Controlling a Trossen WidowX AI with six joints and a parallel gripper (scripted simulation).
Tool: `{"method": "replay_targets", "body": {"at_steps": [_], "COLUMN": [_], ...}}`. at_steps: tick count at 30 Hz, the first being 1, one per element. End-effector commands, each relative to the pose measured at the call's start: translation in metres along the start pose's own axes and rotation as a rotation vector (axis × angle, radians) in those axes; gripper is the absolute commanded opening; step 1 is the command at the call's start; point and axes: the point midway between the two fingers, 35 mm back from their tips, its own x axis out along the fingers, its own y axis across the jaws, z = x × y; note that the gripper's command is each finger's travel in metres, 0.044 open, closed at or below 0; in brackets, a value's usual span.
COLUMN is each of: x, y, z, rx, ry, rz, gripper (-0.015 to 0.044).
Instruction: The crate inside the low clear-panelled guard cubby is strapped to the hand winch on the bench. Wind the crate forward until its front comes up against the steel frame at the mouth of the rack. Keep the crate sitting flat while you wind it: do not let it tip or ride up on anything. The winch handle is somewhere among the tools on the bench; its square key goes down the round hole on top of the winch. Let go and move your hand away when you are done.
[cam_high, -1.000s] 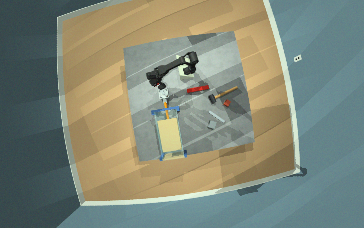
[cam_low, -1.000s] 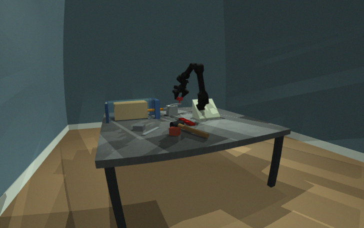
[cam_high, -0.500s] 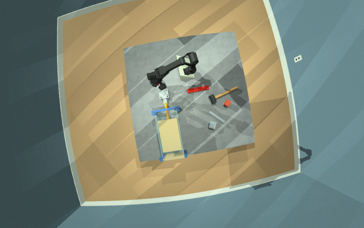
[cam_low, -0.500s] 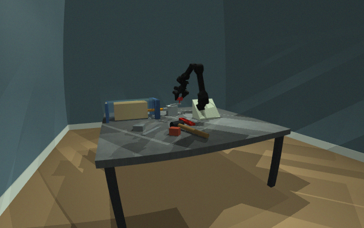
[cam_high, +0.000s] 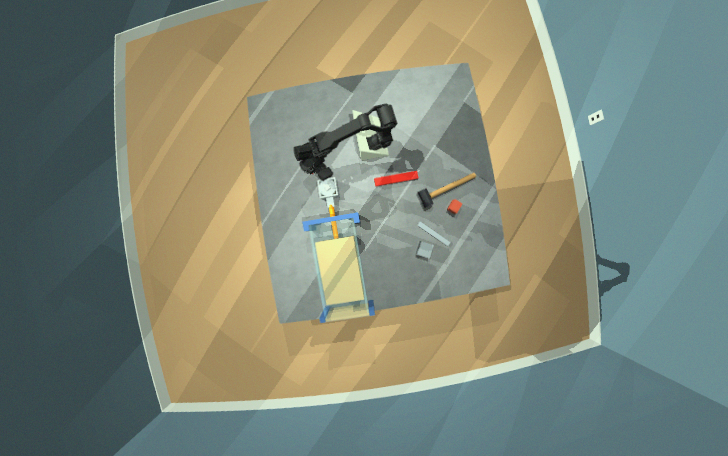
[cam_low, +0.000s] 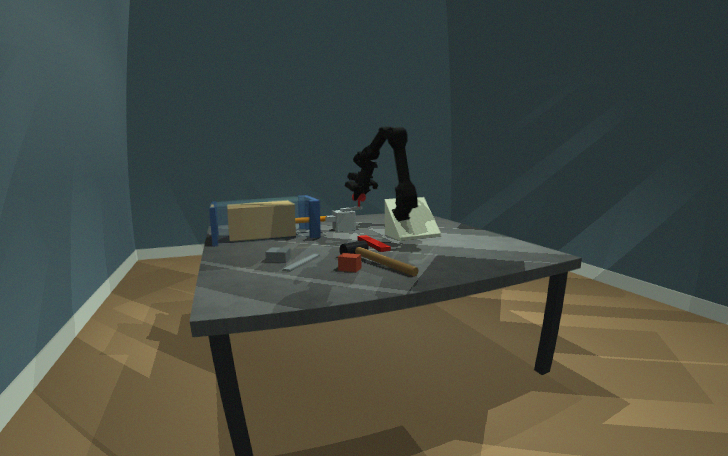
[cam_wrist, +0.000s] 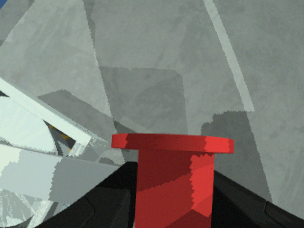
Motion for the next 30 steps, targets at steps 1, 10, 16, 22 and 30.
{"method": "replay_targets", "body": {"at_steps": [1,10,16,22,30], "x": [-0.0001,0.0032,0.0041,0.0051,0.0077], "y": [0.0001,-0.0002,-0.0004,-0.0006,-0.0007], "z": [0.0,-0.0019,-0.0001,0.0022,0.0079], "rx": [0.0,0.007,0.007,0.007,0.007], "ry": [0.0,0.009,0.009,0.009,0.008], "rz": [0.0,0.001,0.001,0.001,0.001], "gripper": [0.0,0.0,0.0,0.0,0.0]}}
